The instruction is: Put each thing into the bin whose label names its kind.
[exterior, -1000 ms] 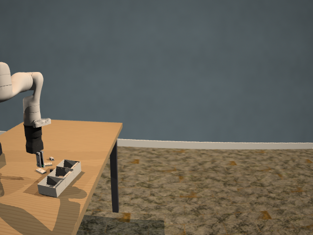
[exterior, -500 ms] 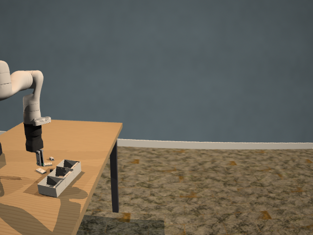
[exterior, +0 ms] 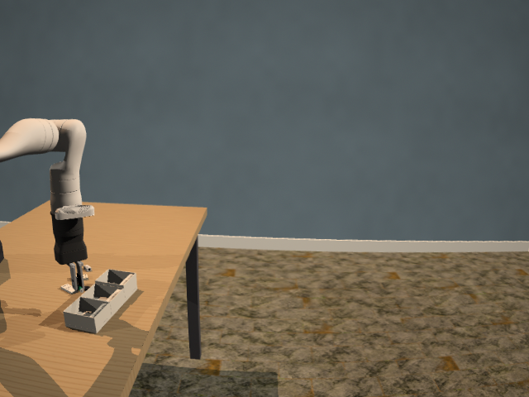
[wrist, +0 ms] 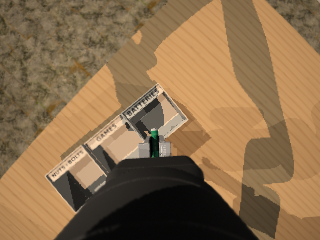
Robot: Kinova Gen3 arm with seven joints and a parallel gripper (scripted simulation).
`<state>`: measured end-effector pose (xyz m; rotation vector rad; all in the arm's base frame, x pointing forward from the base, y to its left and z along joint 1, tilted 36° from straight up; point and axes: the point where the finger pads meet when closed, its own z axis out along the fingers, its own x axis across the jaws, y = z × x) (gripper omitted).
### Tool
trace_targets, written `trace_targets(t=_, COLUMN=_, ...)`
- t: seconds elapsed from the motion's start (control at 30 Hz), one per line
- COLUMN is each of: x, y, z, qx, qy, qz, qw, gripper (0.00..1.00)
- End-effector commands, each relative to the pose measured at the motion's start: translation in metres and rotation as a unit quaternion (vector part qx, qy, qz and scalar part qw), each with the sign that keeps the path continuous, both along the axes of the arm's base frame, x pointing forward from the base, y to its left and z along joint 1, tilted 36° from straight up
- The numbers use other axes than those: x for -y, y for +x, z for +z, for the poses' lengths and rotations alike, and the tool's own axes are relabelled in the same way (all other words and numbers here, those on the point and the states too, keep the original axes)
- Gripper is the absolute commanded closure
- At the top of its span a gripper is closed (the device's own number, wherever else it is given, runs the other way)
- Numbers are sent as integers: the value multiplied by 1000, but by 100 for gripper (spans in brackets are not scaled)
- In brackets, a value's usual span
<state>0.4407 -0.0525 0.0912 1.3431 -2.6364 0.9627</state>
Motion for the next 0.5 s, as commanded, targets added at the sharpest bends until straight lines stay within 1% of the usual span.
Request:
trace_targets(t=0.0, x=9, y=9, z=9, qx=22, qy=8, qz=-33, qw=999, gripper=76)
trace_targets(t=0.1, x=18, y=21, z=18, qx=63, qy=26, qz=-93, qw=993, gripper=76)
trace_targets(t=0.23, x=19, y=22, z=19, qx=116, qy=50, qz=-173, qw=977, gripper=76)
trace_targets(t=0.33, x=19, y=22, z=19, qx=155, qy=67, qz=-231, qw=958, gripper=76)
trace_targets(t=0.47, x=19, y=22, z=19, qx=206, qy=90, qz=-307, qw=925, gripper=76)
